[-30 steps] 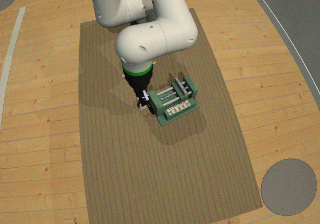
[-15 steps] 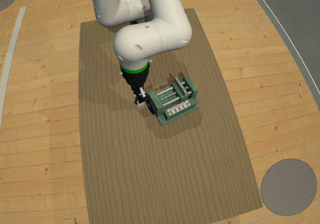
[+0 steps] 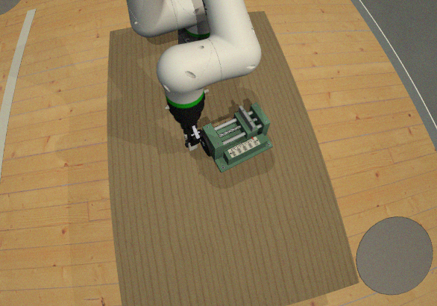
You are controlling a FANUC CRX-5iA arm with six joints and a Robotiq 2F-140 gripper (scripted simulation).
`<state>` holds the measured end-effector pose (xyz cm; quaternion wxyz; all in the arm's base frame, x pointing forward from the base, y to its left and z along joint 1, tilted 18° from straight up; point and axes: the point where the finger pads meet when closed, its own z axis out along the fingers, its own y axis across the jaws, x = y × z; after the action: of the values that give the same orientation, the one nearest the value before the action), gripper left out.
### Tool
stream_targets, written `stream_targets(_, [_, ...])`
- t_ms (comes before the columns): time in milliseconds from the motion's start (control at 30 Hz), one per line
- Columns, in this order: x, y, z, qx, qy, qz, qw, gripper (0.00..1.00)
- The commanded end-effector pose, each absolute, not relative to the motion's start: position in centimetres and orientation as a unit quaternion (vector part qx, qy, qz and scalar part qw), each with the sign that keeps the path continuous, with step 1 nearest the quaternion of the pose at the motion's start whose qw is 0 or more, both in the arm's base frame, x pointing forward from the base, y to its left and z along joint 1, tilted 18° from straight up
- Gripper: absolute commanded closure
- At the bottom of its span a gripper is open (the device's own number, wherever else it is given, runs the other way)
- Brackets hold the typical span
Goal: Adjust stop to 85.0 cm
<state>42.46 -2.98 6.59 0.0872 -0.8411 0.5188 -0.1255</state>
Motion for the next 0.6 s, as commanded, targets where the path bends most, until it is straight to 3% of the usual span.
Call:
stream_targets(0, [42.9,-2.8,6.3,-0.841,0.519,-0.126,0.087,0.96])
stream_targets(567, [45.6,-1.5,6.2,-0.841,0.519,-0.126,0.087,0.96])
